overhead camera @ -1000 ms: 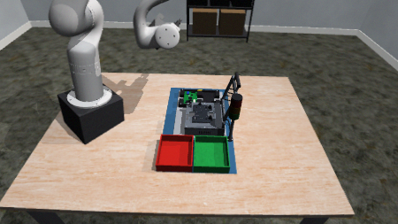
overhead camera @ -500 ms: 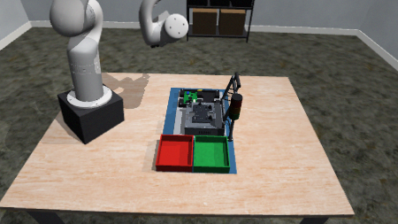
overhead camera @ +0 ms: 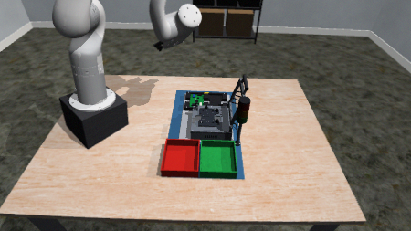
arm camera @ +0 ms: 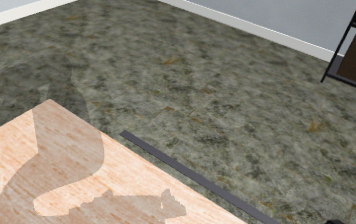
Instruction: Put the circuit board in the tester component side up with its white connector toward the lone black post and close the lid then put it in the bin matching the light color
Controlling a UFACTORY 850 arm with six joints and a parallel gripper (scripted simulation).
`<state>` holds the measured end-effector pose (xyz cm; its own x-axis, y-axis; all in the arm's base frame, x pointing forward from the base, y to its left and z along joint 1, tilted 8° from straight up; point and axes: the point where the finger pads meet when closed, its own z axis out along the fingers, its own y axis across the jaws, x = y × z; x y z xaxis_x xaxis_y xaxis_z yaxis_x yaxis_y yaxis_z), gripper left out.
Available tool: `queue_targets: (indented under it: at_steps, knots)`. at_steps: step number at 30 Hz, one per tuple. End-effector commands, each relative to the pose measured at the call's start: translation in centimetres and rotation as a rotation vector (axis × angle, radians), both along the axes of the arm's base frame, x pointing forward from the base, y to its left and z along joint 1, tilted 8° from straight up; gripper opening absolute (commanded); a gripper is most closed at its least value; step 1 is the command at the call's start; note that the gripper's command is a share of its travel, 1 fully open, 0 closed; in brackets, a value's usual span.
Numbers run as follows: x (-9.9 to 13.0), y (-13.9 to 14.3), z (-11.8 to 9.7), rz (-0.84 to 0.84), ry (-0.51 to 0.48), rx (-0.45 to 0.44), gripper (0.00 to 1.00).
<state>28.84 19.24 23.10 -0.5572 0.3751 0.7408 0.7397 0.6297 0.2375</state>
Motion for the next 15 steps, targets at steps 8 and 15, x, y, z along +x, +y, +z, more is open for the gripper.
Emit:
queue_targets:
  at_steps: [8,15]
  knots:
    - [1.0,-1.5,-1.3,-0.071,0.070,-0.294,1.00]
    - [2.0,-2.1,-1.7,-0.126,0.070,-0.406,1.00]
